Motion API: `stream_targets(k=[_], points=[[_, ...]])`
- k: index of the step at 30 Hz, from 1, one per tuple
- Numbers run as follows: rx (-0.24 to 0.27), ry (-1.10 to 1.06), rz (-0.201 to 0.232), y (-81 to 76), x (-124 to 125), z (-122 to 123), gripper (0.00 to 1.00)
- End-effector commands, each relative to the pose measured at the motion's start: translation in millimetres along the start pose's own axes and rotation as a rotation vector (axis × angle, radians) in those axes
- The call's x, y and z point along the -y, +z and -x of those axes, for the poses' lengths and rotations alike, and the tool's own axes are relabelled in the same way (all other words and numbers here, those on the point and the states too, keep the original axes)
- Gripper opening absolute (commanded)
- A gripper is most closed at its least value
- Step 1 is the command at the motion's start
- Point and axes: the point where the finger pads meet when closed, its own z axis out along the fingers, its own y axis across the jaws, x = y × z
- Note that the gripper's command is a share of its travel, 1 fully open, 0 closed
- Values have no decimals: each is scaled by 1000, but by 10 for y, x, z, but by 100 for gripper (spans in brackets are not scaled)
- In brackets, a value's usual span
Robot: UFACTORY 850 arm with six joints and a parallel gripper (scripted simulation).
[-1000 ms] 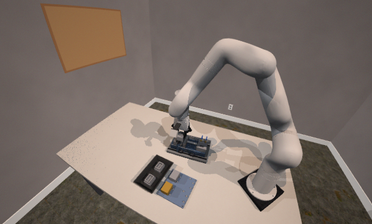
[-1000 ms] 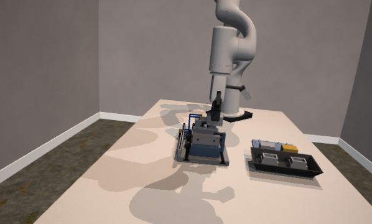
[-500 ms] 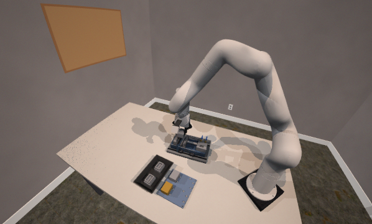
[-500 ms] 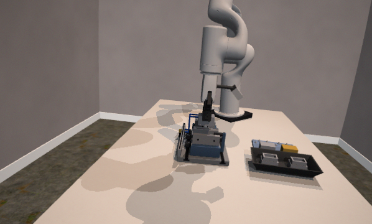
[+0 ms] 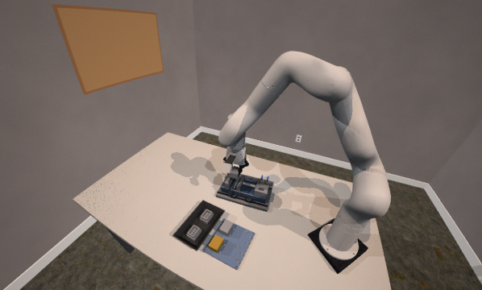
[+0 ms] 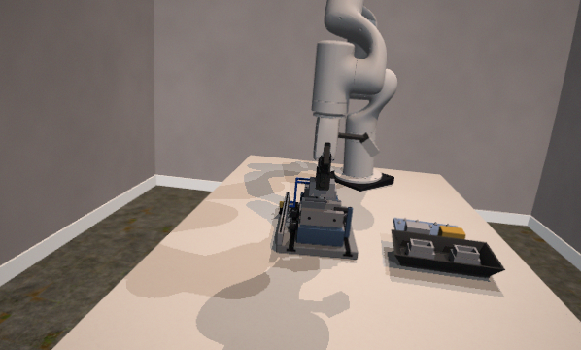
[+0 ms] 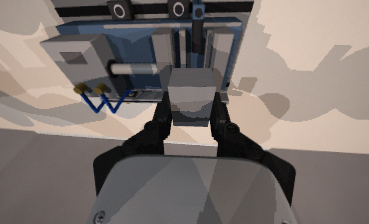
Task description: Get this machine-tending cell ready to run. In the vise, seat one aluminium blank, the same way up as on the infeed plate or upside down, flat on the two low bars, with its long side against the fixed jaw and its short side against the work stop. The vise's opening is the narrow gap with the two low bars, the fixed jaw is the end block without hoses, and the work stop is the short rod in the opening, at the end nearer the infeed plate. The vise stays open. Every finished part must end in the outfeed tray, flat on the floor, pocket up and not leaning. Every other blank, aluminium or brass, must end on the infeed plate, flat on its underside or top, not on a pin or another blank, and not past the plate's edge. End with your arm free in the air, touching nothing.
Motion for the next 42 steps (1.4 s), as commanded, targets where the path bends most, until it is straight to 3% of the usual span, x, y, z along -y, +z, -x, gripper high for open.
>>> stream_targets(k=[1,42], points=[[1,0,2,7,-10,3,0],[0,0,2,208,-20,14,0]])
